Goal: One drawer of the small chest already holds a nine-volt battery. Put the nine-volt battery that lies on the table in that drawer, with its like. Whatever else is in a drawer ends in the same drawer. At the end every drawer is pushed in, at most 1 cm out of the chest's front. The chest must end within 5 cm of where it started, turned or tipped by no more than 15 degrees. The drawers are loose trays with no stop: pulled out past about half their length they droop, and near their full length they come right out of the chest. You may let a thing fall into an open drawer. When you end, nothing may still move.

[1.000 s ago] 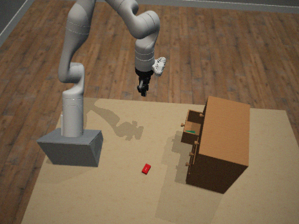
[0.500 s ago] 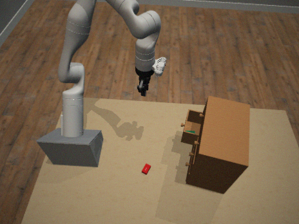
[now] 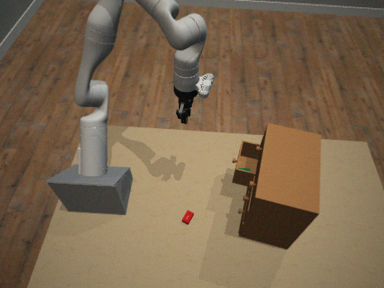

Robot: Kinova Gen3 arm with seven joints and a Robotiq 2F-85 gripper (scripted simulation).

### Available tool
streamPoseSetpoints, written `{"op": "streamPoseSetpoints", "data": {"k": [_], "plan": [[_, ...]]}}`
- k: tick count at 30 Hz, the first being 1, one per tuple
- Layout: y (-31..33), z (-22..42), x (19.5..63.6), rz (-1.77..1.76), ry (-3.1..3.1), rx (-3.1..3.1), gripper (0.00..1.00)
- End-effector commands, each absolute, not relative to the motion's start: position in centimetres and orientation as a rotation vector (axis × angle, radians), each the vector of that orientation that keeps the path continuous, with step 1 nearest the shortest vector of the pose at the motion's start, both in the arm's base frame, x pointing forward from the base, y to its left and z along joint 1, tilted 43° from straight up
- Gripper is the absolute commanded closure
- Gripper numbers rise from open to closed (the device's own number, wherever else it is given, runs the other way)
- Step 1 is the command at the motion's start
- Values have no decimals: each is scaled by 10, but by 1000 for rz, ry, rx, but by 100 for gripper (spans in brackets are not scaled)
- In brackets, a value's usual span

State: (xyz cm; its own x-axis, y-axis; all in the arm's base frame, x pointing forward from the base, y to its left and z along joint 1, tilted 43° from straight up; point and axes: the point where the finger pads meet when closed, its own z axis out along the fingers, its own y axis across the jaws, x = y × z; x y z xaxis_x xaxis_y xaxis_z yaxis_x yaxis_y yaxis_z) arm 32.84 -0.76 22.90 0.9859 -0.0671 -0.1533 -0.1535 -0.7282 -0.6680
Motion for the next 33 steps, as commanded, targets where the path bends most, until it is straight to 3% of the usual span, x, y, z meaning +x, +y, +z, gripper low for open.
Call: {"op": "streamPoseSetpoints", "data": {"k": [1,33], "plan": [[-8,229,329,151,154,-2388,0],[-30,253,331,151,154,-2388,0]]}}
